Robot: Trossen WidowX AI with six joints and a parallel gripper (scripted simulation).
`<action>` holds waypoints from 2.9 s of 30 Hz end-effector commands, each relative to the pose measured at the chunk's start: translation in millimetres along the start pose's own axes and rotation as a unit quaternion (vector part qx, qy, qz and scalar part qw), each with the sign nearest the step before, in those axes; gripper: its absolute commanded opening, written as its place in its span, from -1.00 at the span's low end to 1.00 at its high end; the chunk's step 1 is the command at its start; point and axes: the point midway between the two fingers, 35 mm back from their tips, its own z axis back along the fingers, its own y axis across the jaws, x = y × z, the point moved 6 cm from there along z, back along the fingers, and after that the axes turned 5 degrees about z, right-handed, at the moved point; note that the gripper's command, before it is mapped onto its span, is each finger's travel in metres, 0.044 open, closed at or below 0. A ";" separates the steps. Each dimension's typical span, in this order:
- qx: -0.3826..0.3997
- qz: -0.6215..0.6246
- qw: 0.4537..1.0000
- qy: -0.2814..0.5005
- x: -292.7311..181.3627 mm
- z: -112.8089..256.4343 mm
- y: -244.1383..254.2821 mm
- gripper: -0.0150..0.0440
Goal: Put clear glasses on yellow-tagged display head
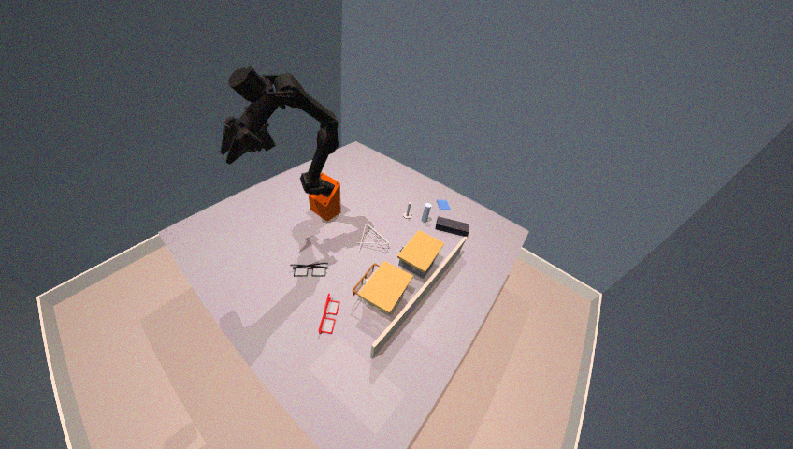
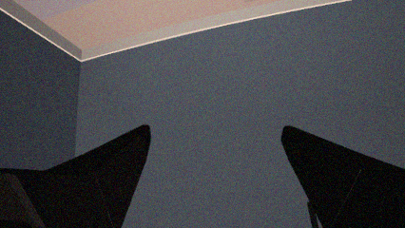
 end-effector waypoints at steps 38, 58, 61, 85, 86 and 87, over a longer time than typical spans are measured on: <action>0.090 -0.511 0.721 -0.460 150.1 -232.5 -46.1 0.19; 0.364 -0.521 0.614 -0.468 370.9 -133.7 -173.5 0.19; 0.384 -0.520 0.621 -0.443 402.3 -102.8 -176.6 0.19; 0.312 -0.601 0.670 -0.304 535.8 54.2 -94.3 0.19; 0.312 -0.601 0.670 -0.304 535.8 54.2 -94.3 0.19; 0.312 -0.601 0.670 -0.304 535.8 54.2 -94.3 0.19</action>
